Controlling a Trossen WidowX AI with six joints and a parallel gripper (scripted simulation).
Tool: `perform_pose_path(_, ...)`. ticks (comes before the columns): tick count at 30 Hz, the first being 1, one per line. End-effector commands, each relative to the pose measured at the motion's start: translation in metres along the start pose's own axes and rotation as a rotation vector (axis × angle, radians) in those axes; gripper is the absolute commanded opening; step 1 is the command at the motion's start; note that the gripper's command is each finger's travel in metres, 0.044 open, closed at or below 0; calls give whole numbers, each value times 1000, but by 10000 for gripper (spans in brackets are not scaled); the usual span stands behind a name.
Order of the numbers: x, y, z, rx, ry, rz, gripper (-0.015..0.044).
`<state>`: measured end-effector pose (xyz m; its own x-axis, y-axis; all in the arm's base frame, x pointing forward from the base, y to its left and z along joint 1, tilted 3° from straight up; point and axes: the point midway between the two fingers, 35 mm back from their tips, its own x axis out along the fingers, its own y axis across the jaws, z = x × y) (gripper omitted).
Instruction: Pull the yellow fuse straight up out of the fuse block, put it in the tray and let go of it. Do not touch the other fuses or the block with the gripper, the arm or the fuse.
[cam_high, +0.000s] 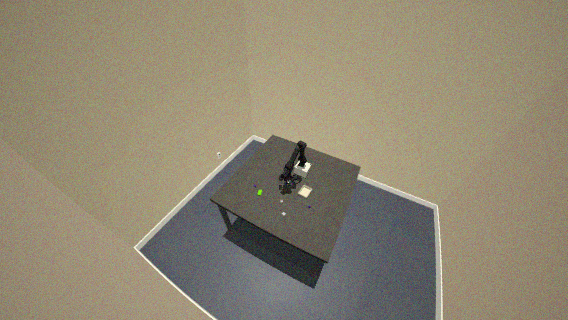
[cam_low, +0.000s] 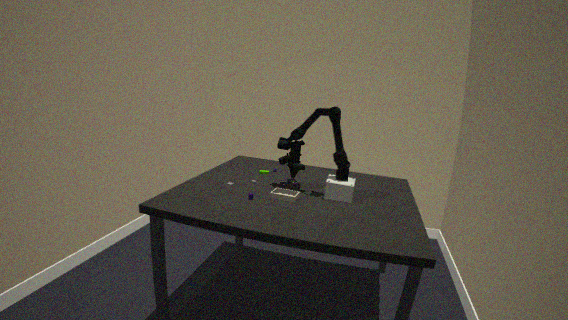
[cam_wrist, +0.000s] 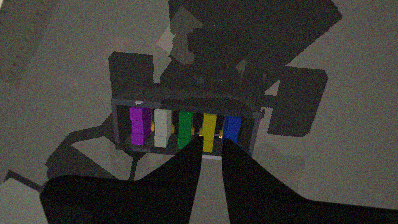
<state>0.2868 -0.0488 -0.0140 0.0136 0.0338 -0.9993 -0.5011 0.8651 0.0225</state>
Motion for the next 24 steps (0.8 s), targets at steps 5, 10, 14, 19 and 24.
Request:
perform_pose_path(5, 10, 3, -2, 6, 6, 11, 62)
perform_pose_path(10, 10, 3, -2, 6, 6, 11, 62)
perform_pose_path(14, 10, 3, -2, 6, 6, 11, 62)
perform_pose_path(19, 11, 3, -2, 6, 6, 11, 62)
perform_pose_path(24, 16, 3, -2, 6, 6, 11, 62)
